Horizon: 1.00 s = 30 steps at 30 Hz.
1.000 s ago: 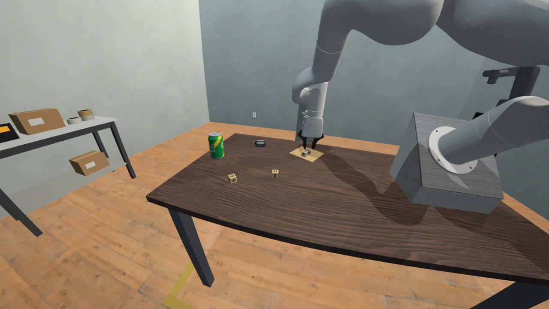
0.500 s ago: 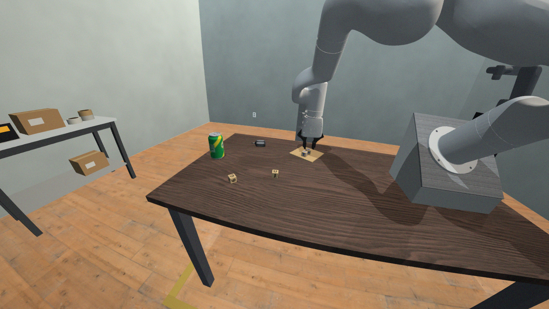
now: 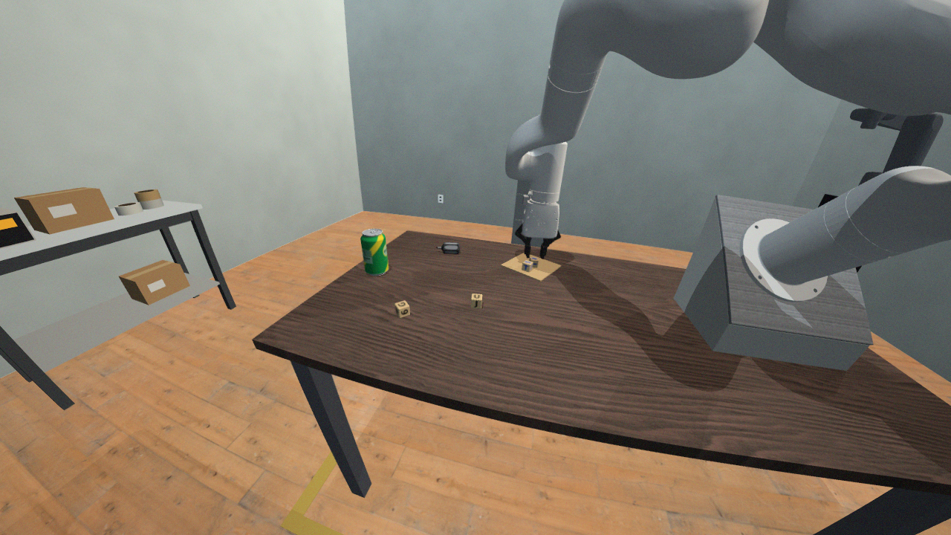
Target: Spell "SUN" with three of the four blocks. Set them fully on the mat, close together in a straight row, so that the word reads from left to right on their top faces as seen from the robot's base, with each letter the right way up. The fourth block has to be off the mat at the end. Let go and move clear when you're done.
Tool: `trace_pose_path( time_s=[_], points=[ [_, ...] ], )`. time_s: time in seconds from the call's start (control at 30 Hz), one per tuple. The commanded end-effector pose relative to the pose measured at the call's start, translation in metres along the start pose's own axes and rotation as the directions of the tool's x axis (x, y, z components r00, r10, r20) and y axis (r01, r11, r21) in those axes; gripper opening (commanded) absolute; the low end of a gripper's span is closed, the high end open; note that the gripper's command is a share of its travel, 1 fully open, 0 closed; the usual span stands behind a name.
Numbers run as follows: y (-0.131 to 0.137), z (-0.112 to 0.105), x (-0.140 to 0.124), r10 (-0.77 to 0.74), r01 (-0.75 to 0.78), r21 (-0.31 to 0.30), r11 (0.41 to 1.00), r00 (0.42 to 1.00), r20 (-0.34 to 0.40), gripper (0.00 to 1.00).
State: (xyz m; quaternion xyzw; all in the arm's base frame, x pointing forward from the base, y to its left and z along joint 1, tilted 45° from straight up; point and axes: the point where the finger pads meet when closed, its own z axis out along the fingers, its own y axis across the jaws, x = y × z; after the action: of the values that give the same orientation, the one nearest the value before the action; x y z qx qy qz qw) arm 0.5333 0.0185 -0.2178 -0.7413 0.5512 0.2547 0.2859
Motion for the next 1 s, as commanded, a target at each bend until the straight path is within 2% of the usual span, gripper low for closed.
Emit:
trace_pose_path(
  time_s=[0.0, 0.7, 0.97],
  points=[
    [-0.0009, -0.0010, 0.0004, -0.001, 0.001, 0.002, 1.000, 1.000, -0.001, 0.43],
    [-0.0009, -0.0004, 0.0004, -0.001, 0.001, 0.002, 1.000, 1.000, -0.001, 0.43],
    [-0.0009, 0.0086, 0.0004, -0.001, 0.001, 0.002, 1.000, 1.000, -0.001, 0.43]
  ],
)
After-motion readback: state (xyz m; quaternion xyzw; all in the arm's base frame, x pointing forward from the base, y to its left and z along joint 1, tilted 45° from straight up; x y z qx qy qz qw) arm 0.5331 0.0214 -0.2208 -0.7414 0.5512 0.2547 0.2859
